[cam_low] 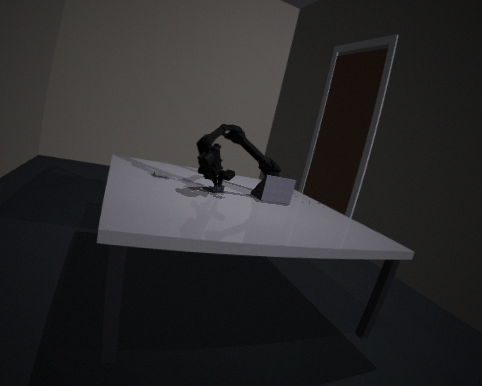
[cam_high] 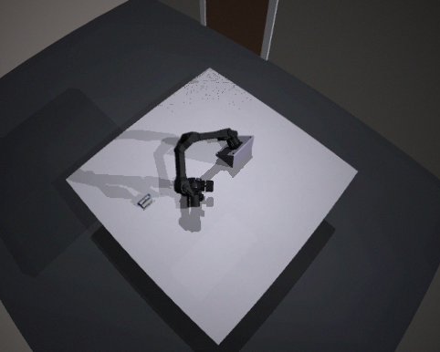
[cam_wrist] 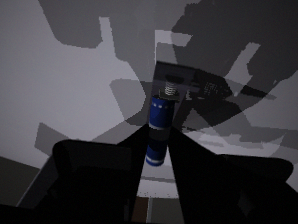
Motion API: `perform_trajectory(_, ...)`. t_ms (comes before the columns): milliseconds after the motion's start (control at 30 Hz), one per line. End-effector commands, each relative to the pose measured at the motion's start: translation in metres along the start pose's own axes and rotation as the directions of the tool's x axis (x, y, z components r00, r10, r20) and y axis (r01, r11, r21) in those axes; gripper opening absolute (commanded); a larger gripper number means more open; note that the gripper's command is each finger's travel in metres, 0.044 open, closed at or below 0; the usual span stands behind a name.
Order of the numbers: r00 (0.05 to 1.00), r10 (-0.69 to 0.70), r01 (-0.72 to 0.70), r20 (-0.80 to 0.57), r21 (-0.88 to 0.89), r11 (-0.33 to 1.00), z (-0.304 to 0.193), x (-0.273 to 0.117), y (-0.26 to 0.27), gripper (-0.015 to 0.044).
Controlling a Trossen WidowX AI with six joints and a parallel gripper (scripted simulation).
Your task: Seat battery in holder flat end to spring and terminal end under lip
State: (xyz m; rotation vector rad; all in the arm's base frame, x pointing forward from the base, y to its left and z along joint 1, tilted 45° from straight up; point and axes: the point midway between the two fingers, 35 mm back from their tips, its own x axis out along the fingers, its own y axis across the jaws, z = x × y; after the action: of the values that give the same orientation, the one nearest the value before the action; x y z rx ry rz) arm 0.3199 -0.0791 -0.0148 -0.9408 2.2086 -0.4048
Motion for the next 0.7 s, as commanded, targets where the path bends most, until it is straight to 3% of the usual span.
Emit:
perform_trajectory(0, 1.0, -0.003, 0.003, 0.012, 0.003, 1.0, 0.0052, -0.0028, -0.0015, 0.0062)
perform_trajectory(667, 0.999, 0.016, -0.018, 0.05, 0.042, 0.999, 0.0096, -0.0039, -0.002, 0.0062)
